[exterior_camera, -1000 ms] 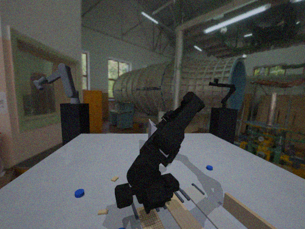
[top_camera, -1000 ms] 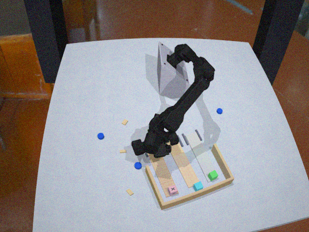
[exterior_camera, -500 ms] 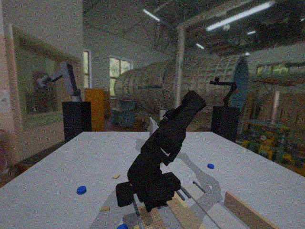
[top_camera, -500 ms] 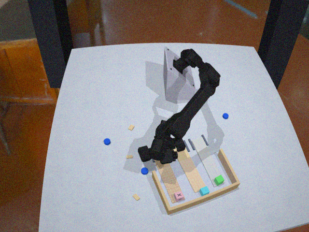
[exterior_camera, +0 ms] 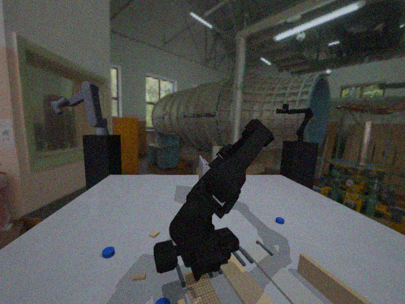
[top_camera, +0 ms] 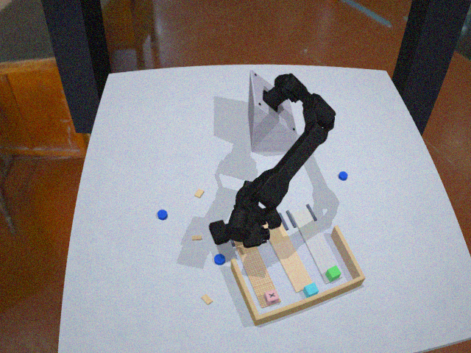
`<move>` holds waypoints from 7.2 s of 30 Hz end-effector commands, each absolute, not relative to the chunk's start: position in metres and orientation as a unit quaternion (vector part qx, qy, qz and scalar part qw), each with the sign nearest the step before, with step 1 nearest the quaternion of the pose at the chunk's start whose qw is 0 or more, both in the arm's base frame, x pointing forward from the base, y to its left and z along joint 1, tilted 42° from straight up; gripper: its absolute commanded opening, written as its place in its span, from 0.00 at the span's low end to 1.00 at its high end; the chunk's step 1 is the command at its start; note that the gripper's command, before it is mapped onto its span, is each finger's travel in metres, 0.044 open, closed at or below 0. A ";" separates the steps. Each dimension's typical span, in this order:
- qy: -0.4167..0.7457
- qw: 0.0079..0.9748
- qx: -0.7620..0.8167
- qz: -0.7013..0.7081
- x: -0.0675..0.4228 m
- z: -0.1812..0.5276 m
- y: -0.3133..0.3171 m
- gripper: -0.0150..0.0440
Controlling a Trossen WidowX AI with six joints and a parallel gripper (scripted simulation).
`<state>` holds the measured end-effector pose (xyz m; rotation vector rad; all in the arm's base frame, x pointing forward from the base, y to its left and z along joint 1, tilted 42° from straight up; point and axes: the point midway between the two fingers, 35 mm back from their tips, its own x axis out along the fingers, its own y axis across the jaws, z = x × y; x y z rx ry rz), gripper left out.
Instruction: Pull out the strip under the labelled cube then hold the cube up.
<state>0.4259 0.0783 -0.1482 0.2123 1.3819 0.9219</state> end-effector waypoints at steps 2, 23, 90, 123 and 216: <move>0.617 0.665 0.095 0.409 0.415 -0.154 0.075 0.25; 0.618 0.665 0.095 0.409 0.385 -0.162 0.063 0.25; 0.620 0.664 0.095 0.408 0.291 -0.186 0.023 0.25; 0.621 0.664 0.094 0.407 0.278 -0.158 -0.017 0.30; 0.617 0.666 0.091 0.410 0.449 -0.130 0.088 0.49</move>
